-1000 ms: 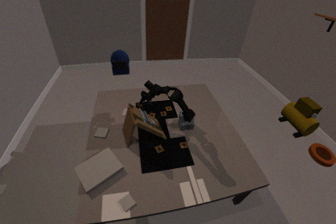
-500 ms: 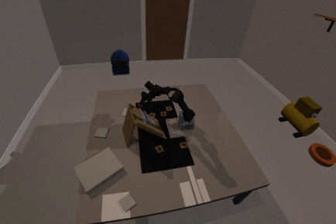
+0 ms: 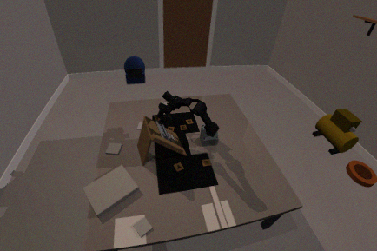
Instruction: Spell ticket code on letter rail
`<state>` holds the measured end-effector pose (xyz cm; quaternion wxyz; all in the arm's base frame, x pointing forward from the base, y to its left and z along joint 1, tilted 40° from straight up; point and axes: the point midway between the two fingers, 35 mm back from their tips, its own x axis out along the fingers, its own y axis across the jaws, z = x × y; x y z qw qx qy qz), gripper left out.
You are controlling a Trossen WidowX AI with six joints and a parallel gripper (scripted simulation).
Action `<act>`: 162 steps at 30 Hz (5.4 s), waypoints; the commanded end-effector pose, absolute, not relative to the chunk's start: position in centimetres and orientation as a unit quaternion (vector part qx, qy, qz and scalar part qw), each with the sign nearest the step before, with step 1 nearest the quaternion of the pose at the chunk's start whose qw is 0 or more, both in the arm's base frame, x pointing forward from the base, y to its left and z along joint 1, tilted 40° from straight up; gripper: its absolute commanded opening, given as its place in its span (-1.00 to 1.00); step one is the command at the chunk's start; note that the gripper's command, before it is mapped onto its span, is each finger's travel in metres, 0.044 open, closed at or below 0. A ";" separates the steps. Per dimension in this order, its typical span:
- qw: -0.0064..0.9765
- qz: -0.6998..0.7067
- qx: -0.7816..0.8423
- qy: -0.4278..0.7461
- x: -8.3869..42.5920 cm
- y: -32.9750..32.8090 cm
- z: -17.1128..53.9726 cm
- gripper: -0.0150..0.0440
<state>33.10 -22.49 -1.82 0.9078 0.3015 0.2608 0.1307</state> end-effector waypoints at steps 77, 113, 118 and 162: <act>0.908 0.129 0.300 0.261 32.8 -19.3 0.7 -0.49; 0.908 0.129 0.301 0.261 32.7 -17.9 1.8 -0.49; 0.908 0.129 0.301 0.261 32.7 -17.7 2.0 -0.49; 0.908 0.129 0.302 0.261 32.5 -16.0 3.3 -0.49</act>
